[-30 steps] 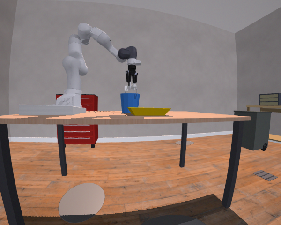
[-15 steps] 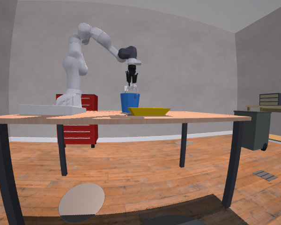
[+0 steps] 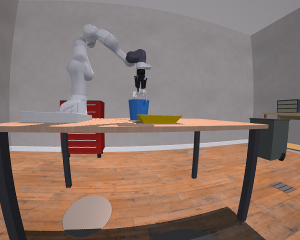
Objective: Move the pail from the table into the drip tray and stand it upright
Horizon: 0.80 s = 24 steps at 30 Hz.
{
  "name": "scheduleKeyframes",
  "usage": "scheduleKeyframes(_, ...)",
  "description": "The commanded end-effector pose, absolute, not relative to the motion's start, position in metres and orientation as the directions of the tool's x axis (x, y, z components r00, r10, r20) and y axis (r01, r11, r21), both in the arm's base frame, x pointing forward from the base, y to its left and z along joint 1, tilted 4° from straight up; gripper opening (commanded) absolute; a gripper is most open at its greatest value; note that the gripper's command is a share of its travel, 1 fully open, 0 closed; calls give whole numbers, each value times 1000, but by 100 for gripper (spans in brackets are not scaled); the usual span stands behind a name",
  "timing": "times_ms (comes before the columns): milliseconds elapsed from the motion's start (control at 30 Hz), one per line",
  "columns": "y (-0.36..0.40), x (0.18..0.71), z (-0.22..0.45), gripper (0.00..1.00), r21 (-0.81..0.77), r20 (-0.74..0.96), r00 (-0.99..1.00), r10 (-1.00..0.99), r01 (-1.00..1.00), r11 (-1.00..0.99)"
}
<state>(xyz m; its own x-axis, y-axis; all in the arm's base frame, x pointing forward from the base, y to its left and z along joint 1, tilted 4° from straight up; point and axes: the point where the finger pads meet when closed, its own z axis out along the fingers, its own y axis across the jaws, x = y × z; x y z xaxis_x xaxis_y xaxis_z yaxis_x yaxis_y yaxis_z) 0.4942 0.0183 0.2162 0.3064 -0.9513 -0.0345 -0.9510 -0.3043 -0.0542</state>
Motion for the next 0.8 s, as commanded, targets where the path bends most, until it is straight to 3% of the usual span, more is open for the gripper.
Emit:
scheduleKeyframes(0, 17, 494, 216, 0, -53, -32, 302, -953, -952, -300)
scheduleKeyframes(767, 16, 493, 233, 0, -53, -32, 302, -953, -952, -300)
